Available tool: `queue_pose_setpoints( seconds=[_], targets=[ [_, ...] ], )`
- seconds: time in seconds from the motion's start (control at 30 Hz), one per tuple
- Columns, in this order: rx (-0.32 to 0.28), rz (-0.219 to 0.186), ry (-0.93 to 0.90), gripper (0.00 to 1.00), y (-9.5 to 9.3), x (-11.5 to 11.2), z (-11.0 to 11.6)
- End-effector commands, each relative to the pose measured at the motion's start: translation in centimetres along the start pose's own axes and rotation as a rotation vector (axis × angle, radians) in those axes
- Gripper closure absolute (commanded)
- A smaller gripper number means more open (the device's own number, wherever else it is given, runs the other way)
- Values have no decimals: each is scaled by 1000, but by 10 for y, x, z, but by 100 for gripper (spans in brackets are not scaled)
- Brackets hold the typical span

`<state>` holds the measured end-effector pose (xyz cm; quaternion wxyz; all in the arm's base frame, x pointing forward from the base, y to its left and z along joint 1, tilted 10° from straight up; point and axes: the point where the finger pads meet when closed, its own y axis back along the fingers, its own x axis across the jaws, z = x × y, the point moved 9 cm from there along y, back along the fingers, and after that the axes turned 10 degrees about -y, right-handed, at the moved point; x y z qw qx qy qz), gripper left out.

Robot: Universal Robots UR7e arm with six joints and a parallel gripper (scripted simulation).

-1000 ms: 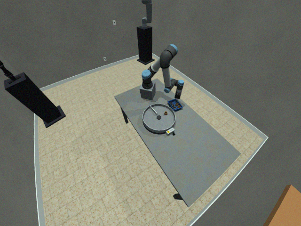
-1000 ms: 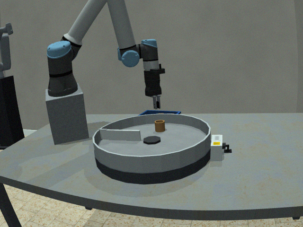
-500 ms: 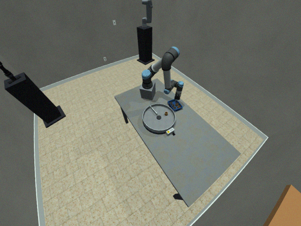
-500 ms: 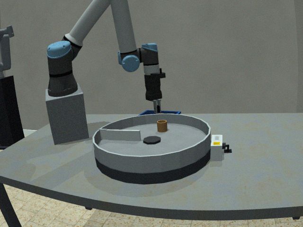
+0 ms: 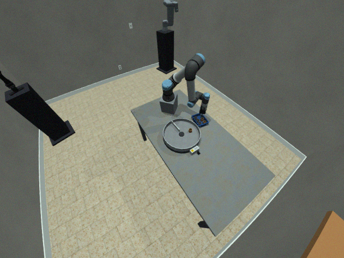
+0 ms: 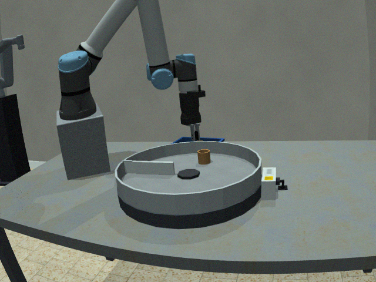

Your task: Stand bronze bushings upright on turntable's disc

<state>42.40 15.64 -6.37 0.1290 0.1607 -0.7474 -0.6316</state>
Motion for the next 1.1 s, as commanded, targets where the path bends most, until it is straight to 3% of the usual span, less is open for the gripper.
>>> queue_pose_setpoints(
  seconds=[0.0,1.07],
  targets=[
    [0,-1,0,64,0,0,0],
    [0,-1,0,64,-6,0,0]
  ],
)
